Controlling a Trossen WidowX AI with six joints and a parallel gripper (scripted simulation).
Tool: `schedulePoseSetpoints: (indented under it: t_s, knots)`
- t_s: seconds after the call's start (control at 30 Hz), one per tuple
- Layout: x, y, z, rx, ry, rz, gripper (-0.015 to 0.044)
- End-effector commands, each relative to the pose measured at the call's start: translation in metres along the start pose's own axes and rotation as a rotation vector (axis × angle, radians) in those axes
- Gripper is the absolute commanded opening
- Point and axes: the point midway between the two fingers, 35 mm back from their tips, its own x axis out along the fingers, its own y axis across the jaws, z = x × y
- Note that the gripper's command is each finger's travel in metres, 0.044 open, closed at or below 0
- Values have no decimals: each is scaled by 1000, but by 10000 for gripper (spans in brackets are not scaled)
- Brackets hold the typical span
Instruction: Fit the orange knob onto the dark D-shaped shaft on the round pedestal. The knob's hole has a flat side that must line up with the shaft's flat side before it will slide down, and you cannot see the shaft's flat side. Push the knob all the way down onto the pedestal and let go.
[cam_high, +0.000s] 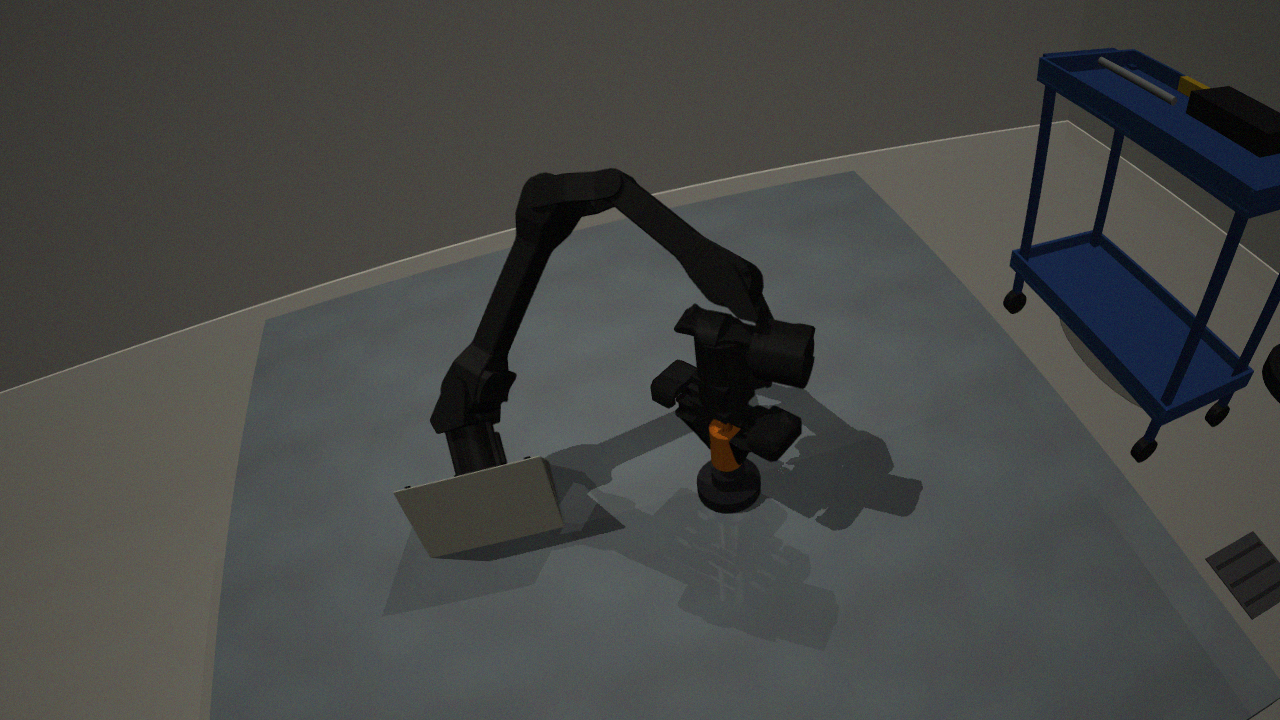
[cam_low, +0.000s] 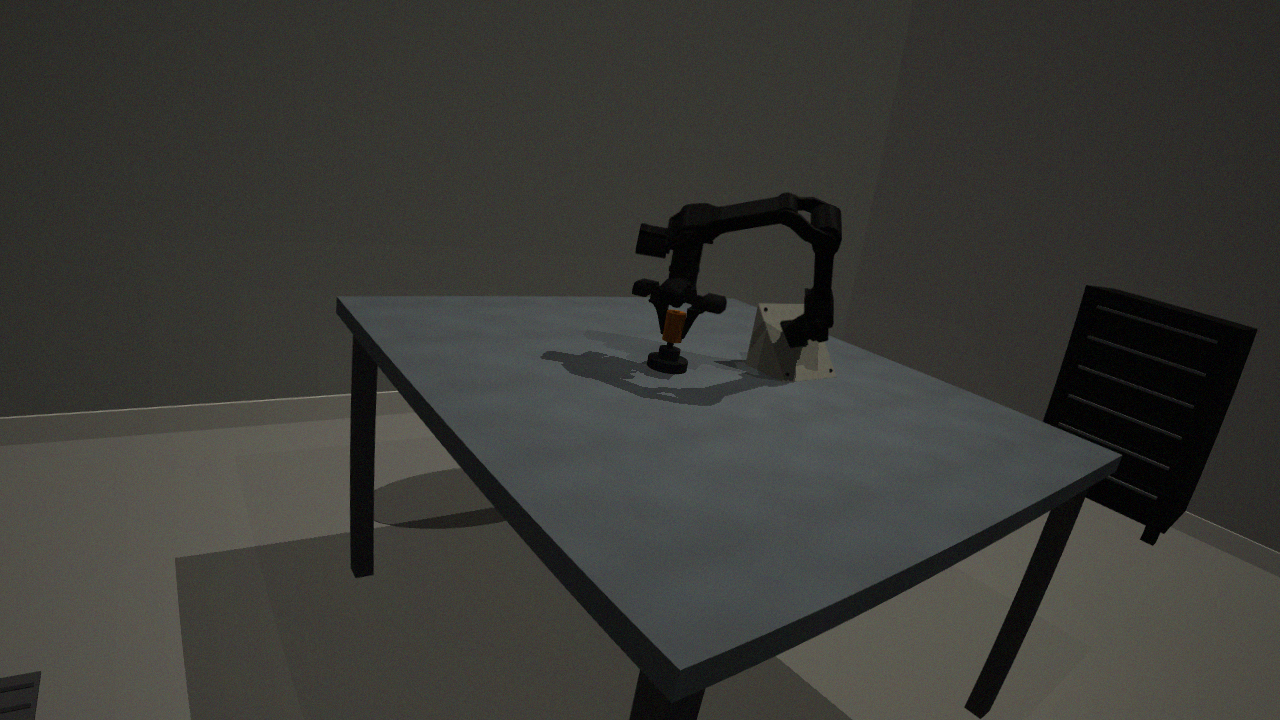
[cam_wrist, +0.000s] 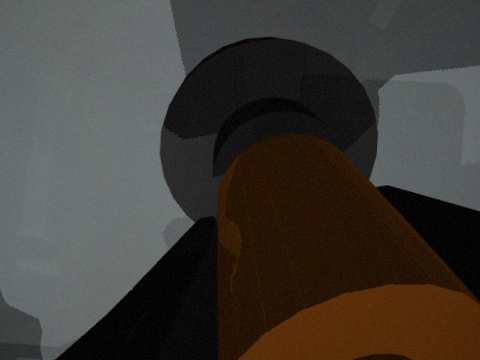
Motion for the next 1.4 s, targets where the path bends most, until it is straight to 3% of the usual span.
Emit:
schedulePoseSetpoints:
  t_s: [0.0,1.37]
  knots:
    - [0,0,1,2,-6,0,0]
    - [-4,-1,1,1,-6,0,0]
